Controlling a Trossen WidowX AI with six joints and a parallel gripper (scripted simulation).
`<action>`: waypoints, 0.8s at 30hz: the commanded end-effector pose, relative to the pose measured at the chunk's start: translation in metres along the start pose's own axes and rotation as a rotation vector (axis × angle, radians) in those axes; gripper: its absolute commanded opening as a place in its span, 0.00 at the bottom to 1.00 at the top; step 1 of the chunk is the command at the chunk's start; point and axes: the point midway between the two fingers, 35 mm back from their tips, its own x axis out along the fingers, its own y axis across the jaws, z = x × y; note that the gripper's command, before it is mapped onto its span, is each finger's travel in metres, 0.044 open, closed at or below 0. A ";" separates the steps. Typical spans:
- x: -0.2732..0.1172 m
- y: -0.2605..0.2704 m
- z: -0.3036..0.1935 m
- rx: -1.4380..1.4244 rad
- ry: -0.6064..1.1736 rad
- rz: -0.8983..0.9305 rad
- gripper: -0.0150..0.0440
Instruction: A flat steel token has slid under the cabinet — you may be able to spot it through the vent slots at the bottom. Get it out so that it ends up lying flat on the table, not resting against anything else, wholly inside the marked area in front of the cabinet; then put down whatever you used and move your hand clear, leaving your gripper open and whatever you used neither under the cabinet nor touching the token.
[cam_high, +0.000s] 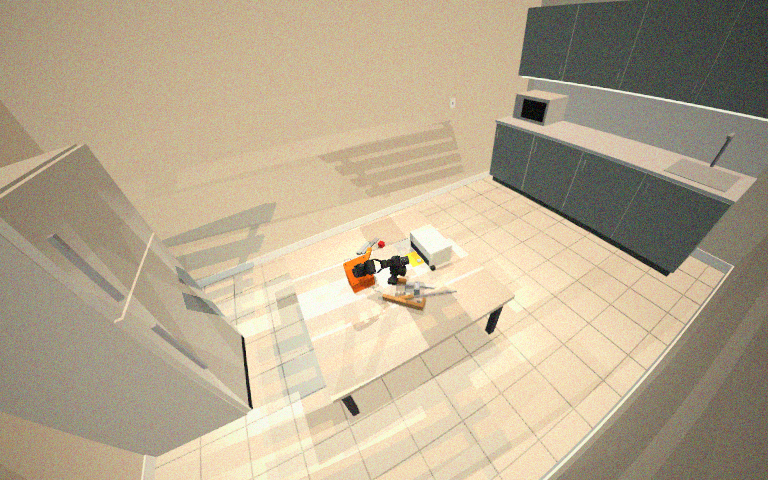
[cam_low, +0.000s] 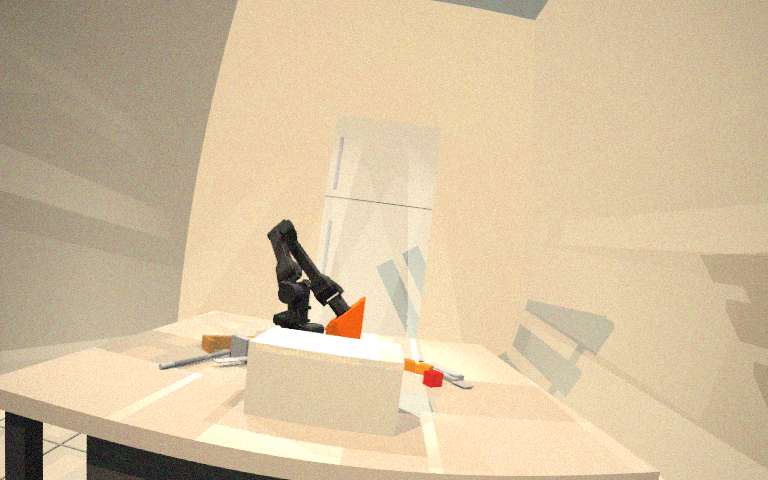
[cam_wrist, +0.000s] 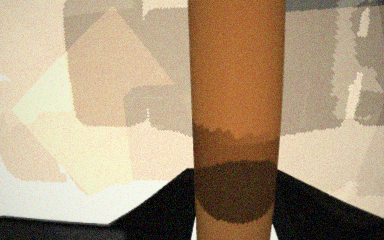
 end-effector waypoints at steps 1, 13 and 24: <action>-0.001 -0.003 0.003 0.020 -0.015 -0.008 0.25; -0.001 -0.006 0.002 0.020 -0.015 -0.008 0.25; -0.001 -0.008 0.002 0.020 -0.015 -0.008 0.25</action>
